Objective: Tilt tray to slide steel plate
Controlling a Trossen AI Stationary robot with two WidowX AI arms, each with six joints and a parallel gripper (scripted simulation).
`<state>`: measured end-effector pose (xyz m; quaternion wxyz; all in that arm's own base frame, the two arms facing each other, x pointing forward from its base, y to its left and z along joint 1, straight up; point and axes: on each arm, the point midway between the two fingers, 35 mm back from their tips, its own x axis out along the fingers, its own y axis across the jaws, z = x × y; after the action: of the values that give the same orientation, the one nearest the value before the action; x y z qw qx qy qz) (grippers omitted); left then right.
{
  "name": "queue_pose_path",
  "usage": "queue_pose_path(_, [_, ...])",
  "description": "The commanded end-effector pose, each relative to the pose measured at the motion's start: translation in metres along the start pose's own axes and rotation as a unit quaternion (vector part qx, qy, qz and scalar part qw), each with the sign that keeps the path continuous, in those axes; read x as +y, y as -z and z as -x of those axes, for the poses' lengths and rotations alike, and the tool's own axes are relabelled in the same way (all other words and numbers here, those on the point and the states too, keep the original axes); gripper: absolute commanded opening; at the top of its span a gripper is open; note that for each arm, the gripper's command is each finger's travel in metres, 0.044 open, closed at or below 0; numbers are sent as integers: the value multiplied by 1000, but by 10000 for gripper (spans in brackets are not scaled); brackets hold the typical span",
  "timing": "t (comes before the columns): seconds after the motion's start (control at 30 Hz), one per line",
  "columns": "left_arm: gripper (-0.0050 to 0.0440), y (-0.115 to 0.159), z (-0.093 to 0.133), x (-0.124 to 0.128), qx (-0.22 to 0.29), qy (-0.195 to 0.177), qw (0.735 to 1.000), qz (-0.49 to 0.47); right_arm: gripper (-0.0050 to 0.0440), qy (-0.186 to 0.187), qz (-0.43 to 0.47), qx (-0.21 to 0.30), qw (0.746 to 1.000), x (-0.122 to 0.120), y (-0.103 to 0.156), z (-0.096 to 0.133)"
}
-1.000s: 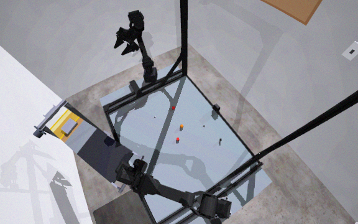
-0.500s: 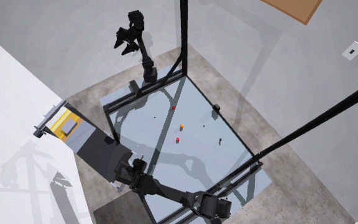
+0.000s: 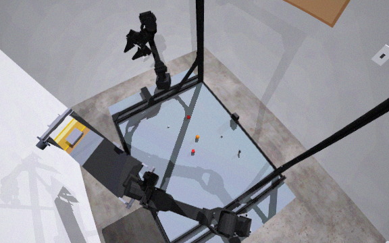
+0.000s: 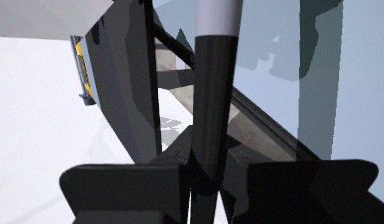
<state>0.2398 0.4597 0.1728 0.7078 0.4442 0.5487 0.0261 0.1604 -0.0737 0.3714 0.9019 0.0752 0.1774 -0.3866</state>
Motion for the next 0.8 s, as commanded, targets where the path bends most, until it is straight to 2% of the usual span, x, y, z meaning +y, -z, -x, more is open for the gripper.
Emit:
queue_pose_path(0.0, [0, 0, 20, 23, 2, -34, 999, 0, 440, 1, -1, -1, 1000, 0, 0, 0])
queue_pose_path(0.5, [0, 0, 26, 30, 2, -48, 999, 0, 440, 1, -1, -1, 1000, 0, 0, 0])
queue_pose_path(0.57, [0, 0, 17, 19, 2, -49, 999, 0, 440, 1, -1, -1, 1000, 0, 0, 0])
queue_pose_path(0.6, [0, 0, 1, -3, 2, -45, 999, 0, 440, 1, -1, -1, 1000, 0, 0, 0])
queue_pose_path(0.77, [0, 0, -10, -15, 2, -19, 1000, 0, 440, 1, -1, -1, 1000, 0, 0, 0])
